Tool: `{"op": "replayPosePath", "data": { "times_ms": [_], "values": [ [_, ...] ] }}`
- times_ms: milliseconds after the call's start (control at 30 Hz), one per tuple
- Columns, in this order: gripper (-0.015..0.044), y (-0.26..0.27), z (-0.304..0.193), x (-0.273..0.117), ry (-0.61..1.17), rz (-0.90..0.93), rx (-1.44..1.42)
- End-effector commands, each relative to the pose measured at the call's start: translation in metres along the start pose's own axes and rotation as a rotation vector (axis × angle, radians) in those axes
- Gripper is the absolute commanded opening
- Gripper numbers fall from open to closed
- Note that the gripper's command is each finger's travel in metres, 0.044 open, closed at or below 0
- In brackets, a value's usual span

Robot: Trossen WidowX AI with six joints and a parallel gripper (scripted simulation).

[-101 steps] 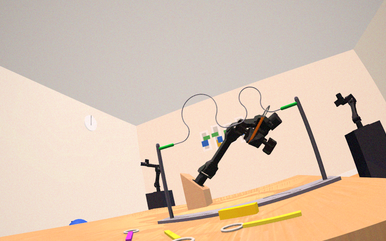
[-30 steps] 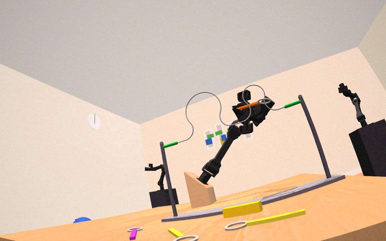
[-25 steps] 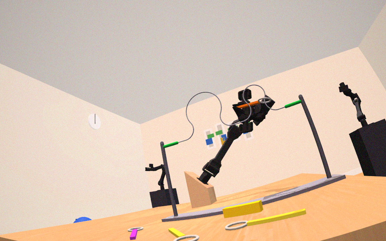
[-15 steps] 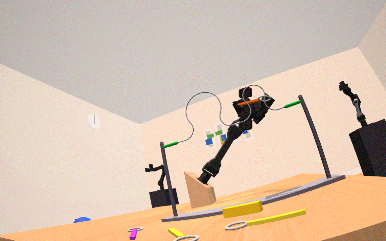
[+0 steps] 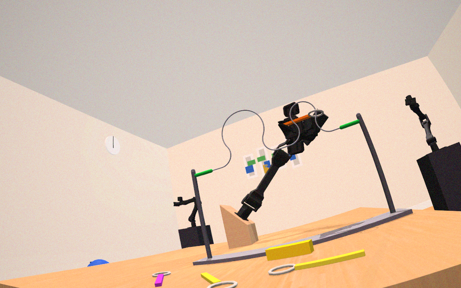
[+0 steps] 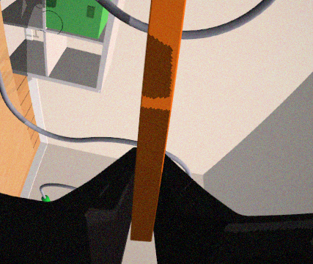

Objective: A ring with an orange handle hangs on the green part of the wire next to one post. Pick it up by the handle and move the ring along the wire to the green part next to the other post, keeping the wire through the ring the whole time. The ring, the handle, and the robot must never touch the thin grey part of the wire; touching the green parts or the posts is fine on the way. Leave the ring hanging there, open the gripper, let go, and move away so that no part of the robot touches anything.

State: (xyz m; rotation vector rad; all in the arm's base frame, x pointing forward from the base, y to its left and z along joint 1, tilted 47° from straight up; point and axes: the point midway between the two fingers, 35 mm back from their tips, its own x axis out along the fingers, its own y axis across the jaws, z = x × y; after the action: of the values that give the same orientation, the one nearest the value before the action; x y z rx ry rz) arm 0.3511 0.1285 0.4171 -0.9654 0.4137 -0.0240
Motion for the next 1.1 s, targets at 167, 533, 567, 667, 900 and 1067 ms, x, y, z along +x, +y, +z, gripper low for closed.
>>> {"op": "replayPosePath", "data": {
  "times_ms": [167,533,567,667,900,1067],
  "values": [
    [-0.015,0.007,0.002,-0.001,-0.003,0.076,0.144],
    [-0.015,0.023,0.006,-0.003,-0.006,0.203,0.361],
    [-0.015,0.025,0.006,-0.003,-0.006,0.215,0.381],
    [-0.015,0.029,0.008,-0.004,-0.007,0.25,0.441],
    [-0.015,0.038,0.014,-0.007,-0.009,0.334,0.584],
    [-0.015,0.045,0.018,-0.01,-0.011,0.395,0.687]
  ]
}}
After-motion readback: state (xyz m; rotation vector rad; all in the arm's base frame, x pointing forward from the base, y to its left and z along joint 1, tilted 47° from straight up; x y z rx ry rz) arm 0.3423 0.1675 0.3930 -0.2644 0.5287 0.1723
